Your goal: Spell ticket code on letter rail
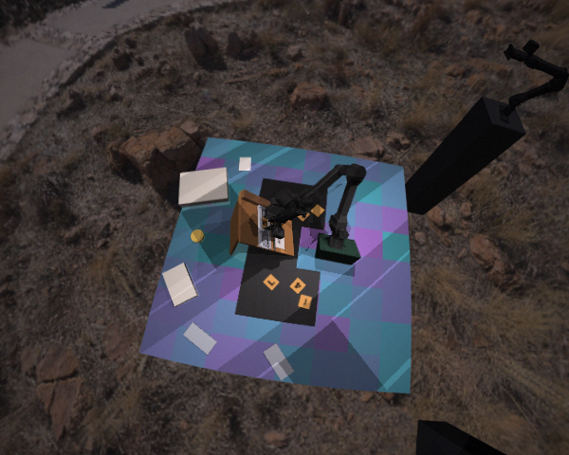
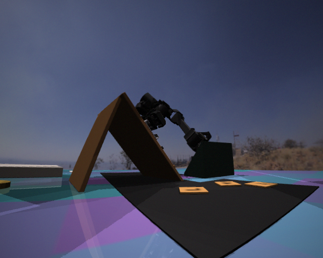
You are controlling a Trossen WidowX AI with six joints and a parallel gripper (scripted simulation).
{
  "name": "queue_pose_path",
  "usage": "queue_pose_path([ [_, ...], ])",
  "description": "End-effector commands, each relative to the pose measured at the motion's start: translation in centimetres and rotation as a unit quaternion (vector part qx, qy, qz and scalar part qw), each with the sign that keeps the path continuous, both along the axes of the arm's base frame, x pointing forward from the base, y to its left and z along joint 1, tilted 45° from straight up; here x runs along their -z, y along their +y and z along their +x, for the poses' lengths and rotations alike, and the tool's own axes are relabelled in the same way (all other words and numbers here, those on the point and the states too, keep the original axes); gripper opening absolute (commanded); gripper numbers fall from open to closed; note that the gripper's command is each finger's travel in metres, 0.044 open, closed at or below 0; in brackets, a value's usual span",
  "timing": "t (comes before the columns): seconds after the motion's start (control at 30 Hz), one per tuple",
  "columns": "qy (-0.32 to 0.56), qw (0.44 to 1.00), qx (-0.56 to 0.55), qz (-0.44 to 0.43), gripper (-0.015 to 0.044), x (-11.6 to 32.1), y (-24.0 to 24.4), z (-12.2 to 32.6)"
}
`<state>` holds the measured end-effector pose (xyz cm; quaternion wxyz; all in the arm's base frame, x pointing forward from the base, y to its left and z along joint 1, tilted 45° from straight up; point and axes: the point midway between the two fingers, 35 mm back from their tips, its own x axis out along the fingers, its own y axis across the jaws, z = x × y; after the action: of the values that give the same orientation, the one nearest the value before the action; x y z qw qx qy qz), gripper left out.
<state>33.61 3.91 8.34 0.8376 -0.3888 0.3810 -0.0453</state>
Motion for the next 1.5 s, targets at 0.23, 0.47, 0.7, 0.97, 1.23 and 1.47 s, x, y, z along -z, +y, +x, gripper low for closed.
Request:
queue_pose_path([
  [0.23, 0.002, 1.000, -0.001, -0.001, 0.0000, -0.6, -0.7, 0.2],
  [0.47, 0.002, 1.000, -0.001, -0.001, 0.0000, -1.0, -1.1, 0.3],
  [0.7, 0.002, 1.000, -0.001, -0.002, 0.0000, -1.4, -1.5, 0.5],
  [0.97, 0.001, 1.000, -0.001, -0.002, 0.0000, -1.9, -1.9, 0.6],
  [1.23, -0.001, 1.000, 0.001, -0.001, 0.0105, -1.9, -1.9, 0.6],
  [1.47, 0.001, 1.000, -0.001, -0.002, 0.0289, -2.2, -1.8, 0.3],
])
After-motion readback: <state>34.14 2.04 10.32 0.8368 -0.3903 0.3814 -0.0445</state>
